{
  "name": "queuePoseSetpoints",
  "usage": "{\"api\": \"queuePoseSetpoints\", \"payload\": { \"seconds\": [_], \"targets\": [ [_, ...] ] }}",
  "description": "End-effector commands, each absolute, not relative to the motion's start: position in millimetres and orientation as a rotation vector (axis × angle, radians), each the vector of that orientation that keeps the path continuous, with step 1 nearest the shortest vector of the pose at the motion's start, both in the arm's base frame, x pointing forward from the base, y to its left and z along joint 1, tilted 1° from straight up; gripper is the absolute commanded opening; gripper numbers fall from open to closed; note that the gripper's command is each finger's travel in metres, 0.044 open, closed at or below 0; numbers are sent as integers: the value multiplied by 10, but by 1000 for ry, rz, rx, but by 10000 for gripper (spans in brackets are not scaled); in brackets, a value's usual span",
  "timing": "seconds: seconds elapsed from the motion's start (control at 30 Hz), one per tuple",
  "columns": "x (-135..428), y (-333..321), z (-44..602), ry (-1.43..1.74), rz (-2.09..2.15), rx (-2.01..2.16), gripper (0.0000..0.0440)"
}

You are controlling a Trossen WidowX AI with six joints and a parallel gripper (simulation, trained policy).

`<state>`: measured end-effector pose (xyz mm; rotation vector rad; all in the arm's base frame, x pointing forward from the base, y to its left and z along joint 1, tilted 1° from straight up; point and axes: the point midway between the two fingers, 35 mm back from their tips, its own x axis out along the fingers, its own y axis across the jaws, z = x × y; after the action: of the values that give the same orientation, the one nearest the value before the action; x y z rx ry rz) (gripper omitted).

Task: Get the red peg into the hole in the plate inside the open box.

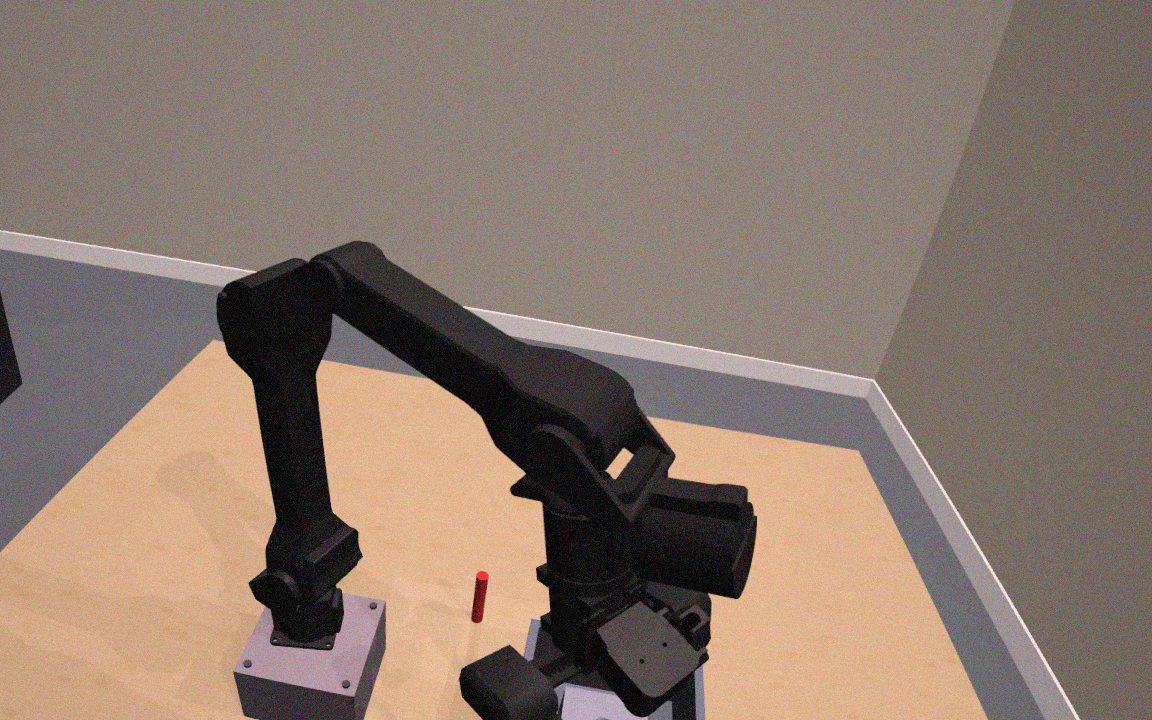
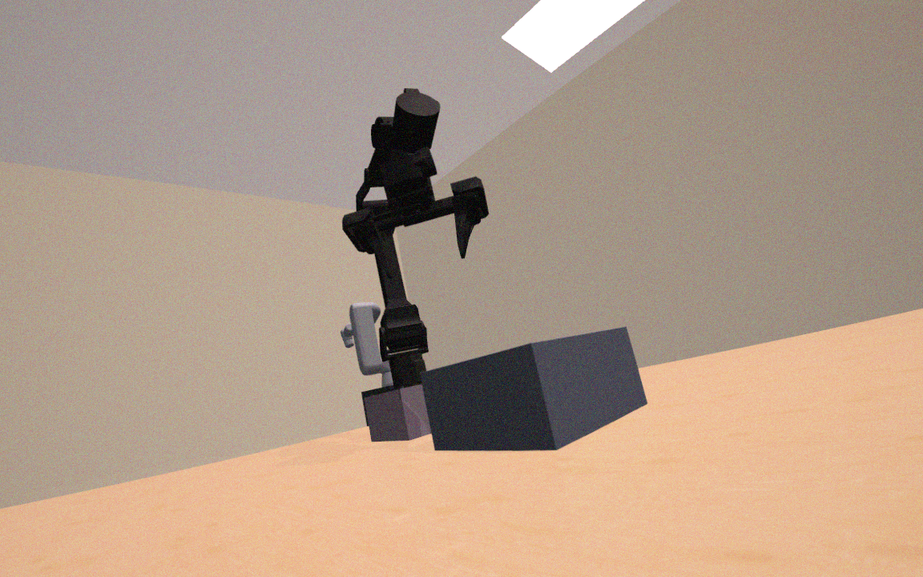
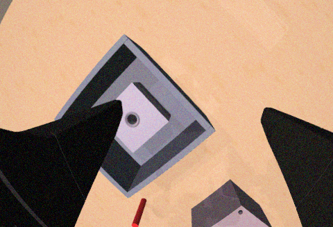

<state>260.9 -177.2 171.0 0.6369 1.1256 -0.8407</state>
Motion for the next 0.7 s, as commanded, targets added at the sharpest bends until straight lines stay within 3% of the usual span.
{"api": "queuePoseSetpoints", "payload": {
  "seconds": [0.0, 0.67],
  "targets": [
    [2689, -1457, 1658, 1189, -818, 622, 440],
    [2520, -8, 1426, 1464, -801, 536, 440]
  ]
}}
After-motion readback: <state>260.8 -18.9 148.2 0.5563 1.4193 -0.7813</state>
